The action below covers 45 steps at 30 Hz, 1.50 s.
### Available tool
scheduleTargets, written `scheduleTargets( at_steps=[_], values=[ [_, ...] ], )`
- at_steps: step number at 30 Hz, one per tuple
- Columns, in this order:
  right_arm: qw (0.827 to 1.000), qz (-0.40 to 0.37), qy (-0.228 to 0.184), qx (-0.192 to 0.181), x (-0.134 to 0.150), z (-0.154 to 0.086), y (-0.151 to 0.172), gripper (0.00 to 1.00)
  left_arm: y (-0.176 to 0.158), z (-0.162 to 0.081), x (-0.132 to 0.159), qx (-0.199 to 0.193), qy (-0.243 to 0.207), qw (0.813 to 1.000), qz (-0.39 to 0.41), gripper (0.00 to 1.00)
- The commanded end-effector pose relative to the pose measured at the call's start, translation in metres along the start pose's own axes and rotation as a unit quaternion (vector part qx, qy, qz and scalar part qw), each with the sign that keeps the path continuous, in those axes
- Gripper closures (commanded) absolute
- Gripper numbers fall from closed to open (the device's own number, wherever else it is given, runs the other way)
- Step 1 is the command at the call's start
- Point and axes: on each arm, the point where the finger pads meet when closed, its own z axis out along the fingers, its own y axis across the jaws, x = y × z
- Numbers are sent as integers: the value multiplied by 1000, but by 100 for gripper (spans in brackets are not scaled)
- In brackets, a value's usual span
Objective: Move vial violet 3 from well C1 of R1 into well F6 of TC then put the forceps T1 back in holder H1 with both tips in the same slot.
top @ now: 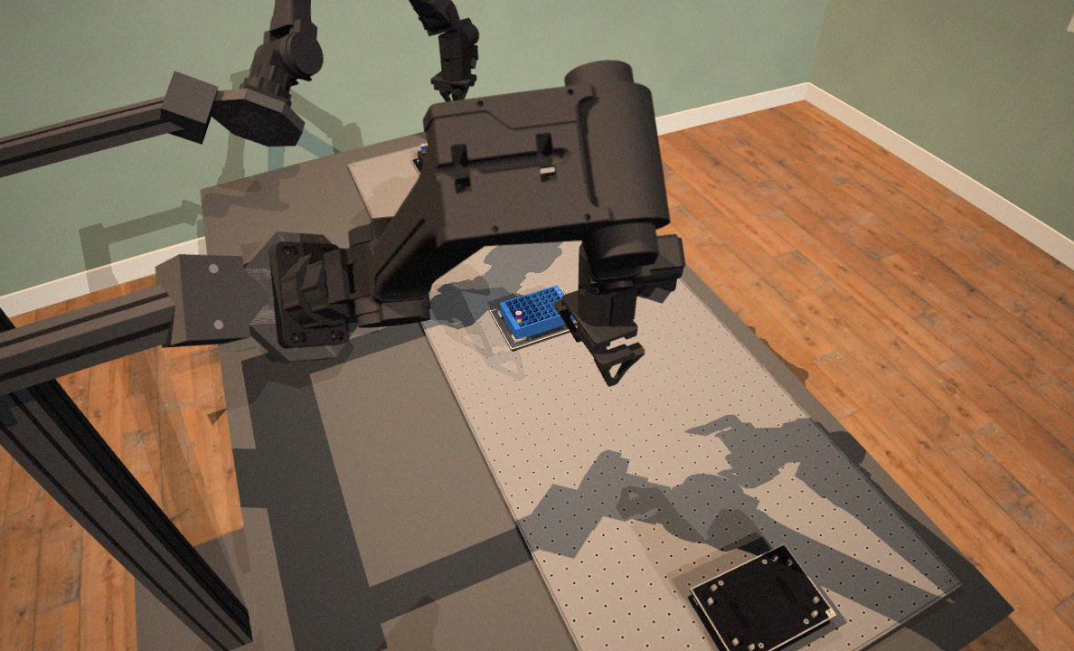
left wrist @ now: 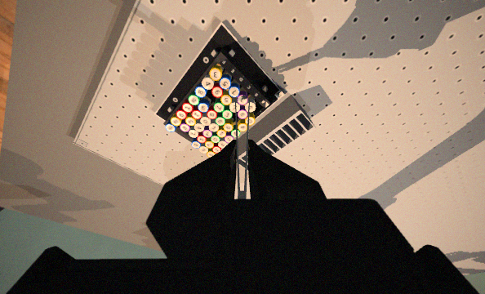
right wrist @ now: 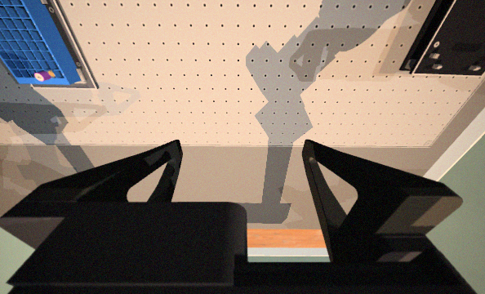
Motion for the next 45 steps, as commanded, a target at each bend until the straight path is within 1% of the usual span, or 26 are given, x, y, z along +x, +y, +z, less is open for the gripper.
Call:
scheduleTargets(
  at_steps=[1,6,7,15,19,28,45],
  values=[
    [1000,19,-14,4,-13,-4,-6,0,6,11,-12,-5,-7,1000,-2,89],
    [1000,19,-14,4,-13,-4,-6,0,6,12,-11,-6,-4,1000,-1,89],
    [1000,19,-14,4,-13,-4,-6,0,6,14,-6,-5,1,1000,0,89],
    [1000,19,-14,4,-13,-4,-6,0,6,15,-13,-6,-6,1000,-1,89],
    [1000,19,-14,4,-13,-4,-6,0,6,20,-5,-6,4,1000,1,89],
    [1000,19,-14,4,-13,-4,-6,0,6,20,-13,-6,-8,1000,-3,89],
    [1000,19,-14,4,-13,-4,-6,0,7,21,-8,-8,1,1000,0,89]
  ],
)
